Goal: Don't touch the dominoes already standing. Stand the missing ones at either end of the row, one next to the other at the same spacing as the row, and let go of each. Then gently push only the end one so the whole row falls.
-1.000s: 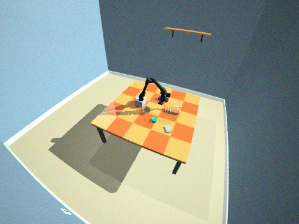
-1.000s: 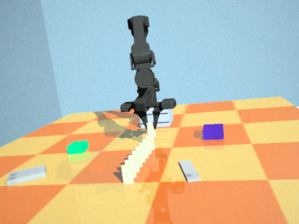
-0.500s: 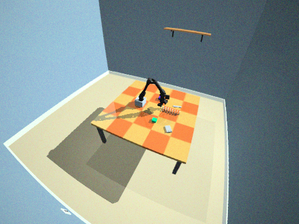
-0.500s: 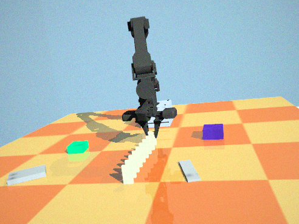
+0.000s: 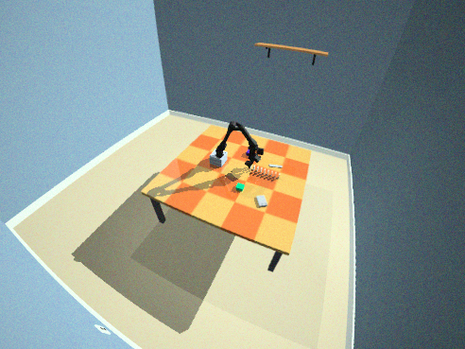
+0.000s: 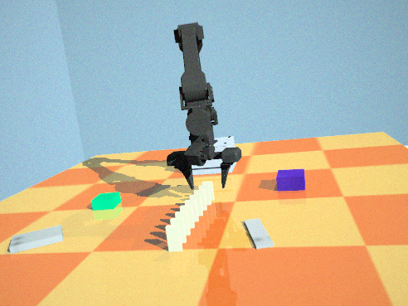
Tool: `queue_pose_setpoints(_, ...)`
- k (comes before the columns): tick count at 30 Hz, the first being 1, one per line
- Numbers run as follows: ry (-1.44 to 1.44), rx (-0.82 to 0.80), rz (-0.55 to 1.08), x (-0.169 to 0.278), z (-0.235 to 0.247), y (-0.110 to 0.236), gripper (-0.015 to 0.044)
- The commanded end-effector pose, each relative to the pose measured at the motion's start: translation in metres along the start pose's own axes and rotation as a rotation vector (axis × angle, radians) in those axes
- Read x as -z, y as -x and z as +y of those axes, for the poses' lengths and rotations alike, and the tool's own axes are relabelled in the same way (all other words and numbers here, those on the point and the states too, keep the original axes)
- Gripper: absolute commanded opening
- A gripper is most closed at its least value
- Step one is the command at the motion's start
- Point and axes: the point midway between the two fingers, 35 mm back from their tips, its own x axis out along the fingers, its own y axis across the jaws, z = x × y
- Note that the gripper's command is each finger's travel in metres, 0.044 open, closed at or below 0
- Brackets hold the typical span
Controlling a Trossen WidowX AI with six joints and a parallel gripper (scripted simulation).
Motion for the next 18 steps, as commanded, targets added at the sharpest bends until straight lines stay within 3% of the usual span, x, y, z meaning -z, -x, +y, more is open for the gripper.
queue_pose_setpoints(1,0.002,0.003,0.003,0.000,-0.001,-0.002,0.0440)
queue_pose_setpoints(3,0.002,0.003,0.002,-0.002,0.000,0.010,0.0440)
queue_pose_setpoints(10,0.000,0.000,-0.001,-0.002,0.001,0.125,0.0440)
queue_pose_setpoints(15,0.000,0.000,-0.001,-0.001,0.001,0.130,0.0440)
queue_pose_setpoints(18,0.144,0.000,0.000,0.002,0.001,0.124,0.0361)
